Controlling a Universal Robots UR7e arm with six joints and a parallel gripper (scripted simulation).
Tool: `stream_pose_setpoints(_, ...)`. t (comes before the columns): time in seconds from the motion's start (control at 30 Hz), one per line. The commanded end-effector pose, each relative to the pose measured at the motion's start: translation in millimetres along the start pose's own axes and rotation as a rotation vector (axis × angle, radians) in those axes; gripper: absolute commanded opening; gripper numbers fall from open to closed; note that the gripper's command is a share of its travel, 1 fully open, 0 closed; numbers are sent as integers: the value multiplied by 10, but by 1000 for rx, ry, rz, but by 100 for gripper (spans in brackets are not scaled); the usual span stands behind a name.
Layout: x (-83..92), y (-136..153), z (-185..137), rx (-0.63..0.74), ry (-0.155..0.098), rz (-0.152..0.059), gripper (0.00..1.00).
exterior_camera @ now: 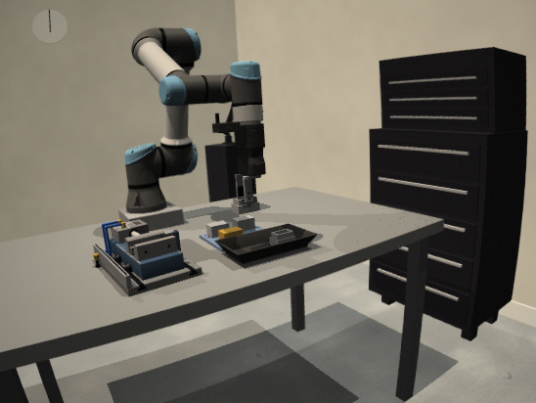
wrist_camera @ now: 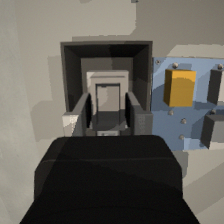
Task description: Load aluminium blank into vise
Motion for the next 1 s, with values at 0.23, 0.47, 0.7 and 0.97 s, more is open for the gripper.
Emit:
stream_pose_setpoints(0.23, -2, -4, 0, 0, 0, 2, 0)
stream_pose_setpoints(0.47, -36, -5, 0, 0, 0, 1, 0)
stream_pose_setpoints(0.7, -91, -6, 0, 0, 0, 1, 0)
stream_pose_setpoints(0.97, -185, -7, -1, 0, 0, 1, 0)
Point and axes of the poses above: the point where the finger pads meet when closed, its own x axis back along the fingers, its own y axis across the jaws, z = x × y, the point moved 1 cm from there along x, back along the fingers, and after that the axes turned 10 degrees about x, right-handed, at the moved point
